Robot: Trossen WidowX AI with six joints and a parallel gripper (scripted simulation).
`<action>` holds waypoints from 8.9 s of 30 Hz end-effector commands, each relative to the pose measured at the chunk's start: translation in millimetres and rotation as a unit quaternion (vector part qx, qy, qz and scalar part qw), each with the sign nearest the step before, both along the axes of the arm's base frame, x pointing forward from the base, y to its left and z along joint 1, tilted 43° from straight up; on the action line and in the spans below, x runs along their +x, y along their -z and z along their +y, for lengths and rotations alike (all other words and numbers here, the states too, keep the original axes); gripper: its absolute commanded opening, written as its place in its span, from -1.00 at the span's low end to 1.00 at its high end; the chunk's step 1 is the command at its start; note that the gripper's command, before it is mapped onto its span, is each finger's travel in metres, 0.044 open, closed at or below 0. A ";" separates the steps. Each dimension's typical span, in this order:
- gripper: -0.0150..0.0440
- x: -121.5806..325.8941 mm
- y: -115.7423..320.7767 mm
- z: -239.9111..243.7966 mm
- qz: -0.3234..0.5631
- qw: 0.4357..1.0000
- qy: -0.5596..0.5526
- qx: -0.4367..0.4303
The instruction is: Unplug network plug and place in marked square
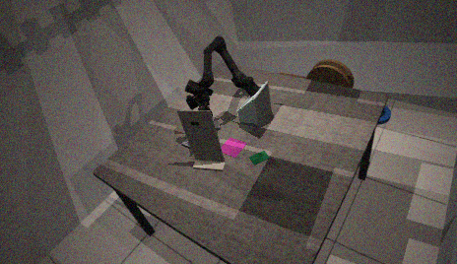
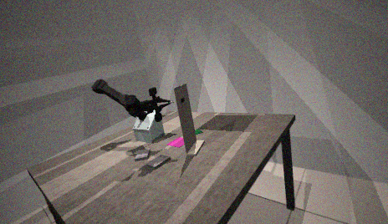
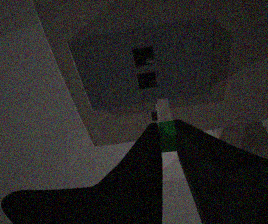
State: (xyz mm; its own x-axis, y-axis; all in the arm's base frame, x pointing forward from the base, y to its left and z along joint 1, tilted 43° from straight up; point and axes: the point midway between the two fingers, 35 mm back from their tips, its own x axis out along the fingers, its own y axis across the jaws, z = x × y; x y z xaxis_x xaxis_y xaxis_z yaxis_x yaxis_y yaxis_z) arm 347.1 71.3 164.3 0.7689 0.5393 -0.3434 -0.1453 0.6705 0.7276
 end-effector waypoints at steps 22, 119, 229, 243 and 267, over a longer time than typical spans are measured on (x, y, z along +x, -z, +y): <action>-0.49 -17.0 -21.3 12.3 0.000 1.000 -0.001 -0.001; -0.49 -45.5 197.8 -59.1 0.124 0.851 0.492 -0.136; 0.04 -51.4 224.2 -87.3 0.126 0.850 0.492 -0.135; 0.04 -52.6 217.8 -78.9 0.129 0.850 0.492 -0.134; 0.04 -54.1 203.8 -62.4 0.132 0.850 0.492 -0.133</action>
